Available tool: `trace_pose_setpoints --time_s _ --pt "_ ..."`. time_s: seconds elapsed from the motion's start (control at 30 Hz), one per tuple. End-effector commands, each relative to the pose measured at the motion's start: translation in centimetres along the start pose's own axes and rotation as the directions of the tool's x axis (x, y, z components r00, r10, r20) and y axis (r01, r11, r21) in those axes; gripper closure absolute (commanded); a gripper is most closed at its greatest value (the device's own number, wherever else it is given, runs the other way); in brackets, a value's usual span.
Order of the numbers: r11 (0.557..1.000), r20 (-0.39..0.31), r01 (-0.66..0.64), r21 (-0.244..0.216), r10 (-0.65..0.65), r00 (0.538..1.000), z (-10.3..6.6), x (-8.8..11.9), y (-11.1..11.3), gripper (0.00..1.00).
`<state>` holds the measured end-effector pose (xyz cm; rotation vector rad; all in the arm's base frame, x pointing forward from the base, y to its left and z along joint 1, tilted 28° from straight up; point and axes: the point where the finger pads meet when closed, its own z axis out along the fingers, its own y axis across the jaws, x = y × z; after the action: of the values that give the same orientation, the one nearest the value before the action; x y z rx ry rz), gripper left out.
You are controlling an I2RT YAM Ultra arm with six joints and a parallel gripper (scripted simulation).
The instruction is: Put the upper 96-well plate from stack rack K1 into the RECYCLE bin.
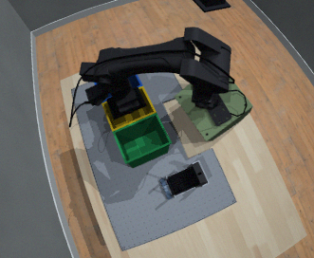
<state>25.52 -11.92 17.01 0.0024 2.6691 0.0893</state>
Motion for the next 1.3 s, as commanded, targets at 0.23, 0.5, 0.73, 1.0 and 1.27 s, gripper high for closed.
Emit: trace_pose_setpoints --time_s 0.23,0.5,0.73,1.0,1.27 --pt "0.999 0.058 0.017 0.027 -0.018 0.998 -1.6 -1.3 0.0 1.0" --pt "1.0 0.057 0.016 0.026 -0.018 0.998 -1.6 -1.2 0.0 1.0" --pt "1.0 0.051 0.014 0.022 -0.015 0.999 -1.4 -1.0 0.1 1.0" --pt "1.0 0.043 0.011 0.016 -0.012 0.999 -1.1 -0.6 0.2 1.0" --pt "1.0 0.033 0.011 0.009 -0.011 0.999 -0.4 -0.2 0.5 1.0"
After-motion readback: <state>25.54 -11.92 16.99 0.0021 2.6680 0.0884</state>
